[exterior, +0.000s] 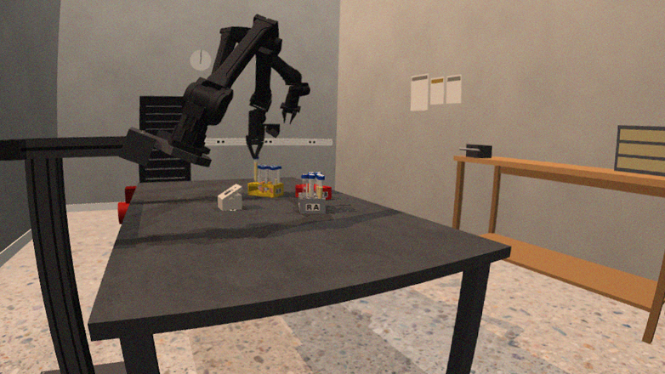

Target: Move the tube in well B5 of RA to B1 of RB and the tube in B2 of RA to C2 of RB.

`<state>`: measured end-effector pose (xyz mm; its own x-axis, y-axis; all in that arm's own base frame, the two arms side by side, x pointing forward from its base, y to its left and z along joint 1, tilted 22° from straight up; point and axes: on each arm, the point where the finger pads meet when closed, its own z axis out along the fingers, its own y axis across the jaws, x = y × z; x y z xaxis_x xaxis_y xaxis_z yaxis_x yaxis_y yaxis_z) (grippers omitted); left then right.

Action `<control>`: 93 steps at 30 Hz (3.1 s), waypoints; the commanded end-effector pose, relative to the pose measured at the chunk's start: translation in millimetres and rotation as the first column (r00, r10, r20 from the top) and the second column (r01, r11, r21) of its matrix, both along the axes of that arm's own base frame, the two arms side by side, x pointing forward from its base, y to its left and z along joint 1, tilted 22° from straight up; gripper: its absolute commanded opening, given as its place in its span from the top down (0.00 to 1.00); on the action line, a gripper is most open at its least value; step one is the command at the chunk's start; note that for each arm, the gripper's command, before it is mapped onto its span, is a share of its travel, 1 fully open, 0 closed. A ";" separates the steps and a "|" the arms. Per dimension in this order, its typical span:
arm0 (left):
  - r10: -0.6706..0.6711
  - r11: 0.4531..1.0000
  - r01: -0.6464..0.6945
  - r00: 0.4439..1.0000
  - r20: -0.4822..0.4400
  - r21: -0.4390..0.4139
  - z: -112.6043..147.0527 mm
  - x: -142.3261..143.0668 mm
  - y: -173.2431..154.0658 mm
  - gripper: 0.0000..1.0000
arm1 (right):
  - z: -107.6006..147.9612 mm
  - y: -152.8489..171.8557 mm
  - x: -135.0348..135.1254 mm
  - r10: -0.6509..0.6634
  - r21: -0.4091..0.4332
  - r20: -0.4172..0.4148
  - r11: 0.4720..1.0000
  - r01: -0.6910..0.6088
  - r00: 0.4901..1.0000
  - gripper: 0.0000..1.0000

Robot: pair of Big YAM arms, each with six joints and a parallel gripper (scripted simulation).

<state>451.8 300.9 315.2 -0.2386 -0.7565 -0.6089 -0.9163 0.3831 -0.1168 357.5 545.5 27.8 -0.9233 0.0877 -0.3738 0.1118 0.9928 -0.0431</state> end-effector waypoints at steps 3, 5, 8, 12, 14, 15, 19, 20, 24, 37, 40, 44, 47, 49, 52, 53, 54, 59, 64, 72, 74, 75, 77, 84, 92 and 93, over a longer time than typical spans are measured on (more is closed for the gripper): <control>0.000 1.000 -0.001 0.999 0.035 0.019 19.6 4.1 2.6 0.70 | -12.8 -3.9 7.8 -0.002 -0.004 -0.004 1.000 0.002 1.000 1.00; 0.000 1.000 -0.001 0.999 0.035 0.019 19.6 4.1 2.6 0.70 | -11.0 -3.3 7.8 -0.001 0.000 -0.002 1.000 0.001 1.000 1.00; 0.000 1.000 -0.001 0.999 0.035 0.019 19.6 4.1 2.6 0.70 | -9.9 -2.2 8.7 -0.001 0.004 0.001 1.000 0.001 1.000 1.00; 0.000 1.000 -0.001 0.999 0.035 0.019 19.6 4.1 2.6 0.70 | -14.4 -4.4 9.2 -0.002 -0.002 -0.002 1.000 0.002 1.000 1.00; 0.000 1.000 -0.001 0.999 0.035 0.019 19.6 4.1 2.6 0.70 | -18.1 -5.6 10.0 -0.003 -0.006 -0.004 1.000 0.003 1.000 1.00; 0.000 1.000 -0.001 0.999 0.035 0.019 19.6 4.1 2.6 0.70 | -18.5 -5.5 9.8 -0.003 -0.005 -0.004 1.000 0.003 1.000 1.00; 0.000 1.000 -0.001 0.999 0.035 0.019 19.6 4.1 2.6 0.70 | -17.6 -3.7 7.9 0.002 -0.001 -0.002 1.000 -0.002 1.000 1.00; 0.000 1.000 -0.001 0.999 0.035 0.019 19.6 4.1 2.6 0.70 | -20.3 -4.4 8.2 0.001 -0.005 -0.004 1.000 -0.001 1.000 1.00; 0.000 1.000 -0.001 0.999 0.035 0.019 19.6 4.1 2.6 0.70 | -17.7 -5.7 12.2 -0.004 0.002 -0.001 1.000 0.004 1.000 1.00; 0.000 1.000 -0.001 0.999 0.035 0.019 19.6 4.1 2.6 0.70 | -2.9 7.5 8.9 0.003 0.030 0.015 1.000 -0.004 1.000 1.00; 0.000 1.000 -0.001 0.999 0.035 0.019 19.6 4.1 2.6 0.70 | -2.9 7.3 8.9 0.003 0.030 0.015 1.000 -0.004 1.000 1.00; 0.000 1.000 -0.001 0.999 0.035 0.019 19.6 4.1 2.6 0.70 | -2.9 7.2 8.9 0.003 0.030 0.015 1.000 -0.004 1.000 1.00; 0.000 1.000 -0.001 0.999 0.035 0.019 19.6 4.1 2.6 0.70 | -2.9 7.1 8.9 0.003 0.030 0.015 1.000 -0.004 1.000 1.00; 0.000 1.000 -0.001 0.999 0.035 0.019 19.6 4.1 2.6 0.70 | -2.9 7.0 8.9 0.003 0.030 0.015 1.000 -0.004 1.000 1.00; 0.000 1.000 -0.001 0.999 0.035 0.019 19.6 4.1 2.6 0.70 | -2.9 6.9 8.9 0.003 0.030 0.015 1.000 -0.004 1.000 1.00; 0.000 1.000 -0.001 0.999 0.035 0.019 19.6 4.1 2.6 0.70 | -2.9 6.8 8.9 0.003 0.030 0.015 1.000 -0.004 1.000 1.00; 0.000 1.000 -0.001 0.999 0.035 0.019 19.6 4.1 2.6 0.70 | -2.9 6.7 8.9 0.003 0.030 0.015 1.000 -0.004 1.000 1.00; 0.000 1.000 -0.001 0.999 0.035 0.019 19.6 4.1 2.6 0.70 | -2.9 6.5 8.9 0.003 0.030 0.015 1.000 -0.004 1.000 1.00; 0.000 1.000 -0.001 0.999 0.035 0.019 19.6 4.1 2.6 0.70 | -2.9 6.3 8.9 0.003 0.030 0.015 1.000 -0.004 1.000 1.00; 0.000 1.000 -0.001 0.999 0.035 0.019 19.6 4.1 2.6 0.70 | -6.8 -5.7 15.2 -0.003 0.023 0.011 1.000 0.003 1.000 1.00; 0.000 1.000 -0.001 0.999 0.035 0.019 19.6 4.1 2.6 0.70 | -13.4 -6.7 15.0 -0.003 0.015 0.007 1.000 0.003 1.000 1.00; 0.000 1.000 -0.001 0.999 0.035 0.019 19.6 4.1 2.6 0.70 | -17.0 -7.3 14.9 -0.004 0.011 0.005 1.000 0.004 1.000 1.00; 0.000 1.000 -0.001 0.999 0.035 0.019 19.6 4.1 2.6 0.70 | -17.0 -7.3 14.9 -0.004 0.011 0.005 1.000 0.004 1.000 1.00; 0.000 1.000 -0.001 0.999 0.035 0.019 19.6 4.1 2.6 0.70 | -29.6 -3.0 11.4 0.004 0.001 0.000 1.000 -0.004 1.000 1.00; 0.000 1.000 -0.001 0.999 0.035 0.019 19.6 4.1 2.6 0.70 | -26.9 1.3 19.6 -0.001 0.016 0.008 1.000 0.001 1.000 1.00; 0.000 1.000 -0.001 0.999 0.035 0.019 19.6 4.1 2.6 0.70 | -26.9 1.3 19.6 -0.001 0.016 0.008 1.000 0.001 1.000 1.00</control>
<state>451.8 300.9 315.2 -0.2386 -0.7565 -0.6089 -0.9163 0.3831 -0.1168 365.9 541.3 3.1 -0.9233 0.0882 -0.3738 0.1123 0.9927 -0.0430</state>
